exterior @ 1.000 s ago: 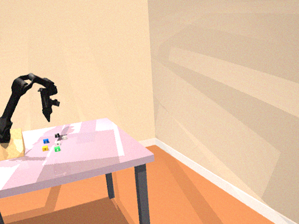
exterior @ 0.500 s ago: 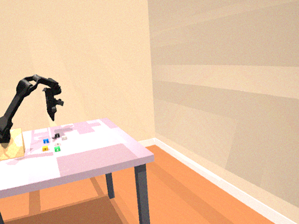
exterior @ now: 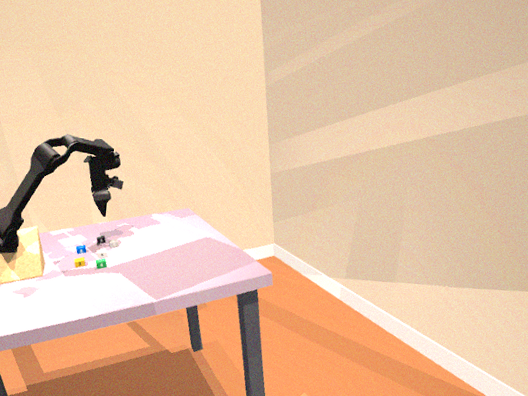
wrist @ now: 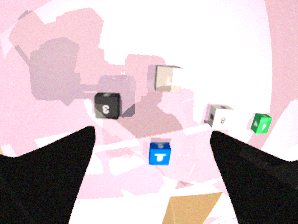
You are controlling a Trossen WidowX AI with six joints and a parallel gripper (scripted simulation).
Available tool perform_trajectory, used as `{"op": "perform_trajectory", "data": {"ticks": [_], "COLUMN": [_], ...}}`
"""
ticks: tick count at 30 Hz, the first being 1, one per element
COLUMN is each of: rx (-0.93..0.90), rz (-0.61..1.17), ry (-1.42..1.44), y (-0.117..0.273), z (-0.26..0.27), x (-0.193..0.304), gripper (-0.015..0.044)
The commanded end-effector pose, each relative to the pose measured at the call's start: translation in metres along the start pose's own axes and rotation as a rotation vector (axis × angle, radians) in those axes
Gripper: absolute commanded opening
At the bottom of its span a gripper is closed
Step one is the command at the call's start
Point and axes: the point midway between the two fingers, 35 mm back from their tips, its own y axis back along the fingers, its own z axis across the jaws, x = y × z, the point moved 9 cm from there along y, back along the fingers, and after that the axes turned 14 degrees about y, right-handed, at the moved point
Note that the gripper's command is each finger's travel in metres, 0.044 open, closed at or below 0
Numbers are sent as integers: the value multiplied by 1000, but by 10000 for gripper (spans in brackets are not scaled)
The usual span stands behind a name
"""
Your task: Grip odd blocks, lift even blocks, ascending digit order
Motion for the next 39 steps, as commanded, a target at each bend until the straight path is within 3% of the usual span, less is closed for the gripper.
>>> {"op": "perform_trajectory", "data": {"ticks": [1,25,39], "rx": [1,0,10], "rz": [-11,-11,-5], "ry": [-4,-4,-1], "y": [3,4,3], "z": [-20,-23,-203], "x": [-5,-5,85], "gripper": [400,400,400]}}
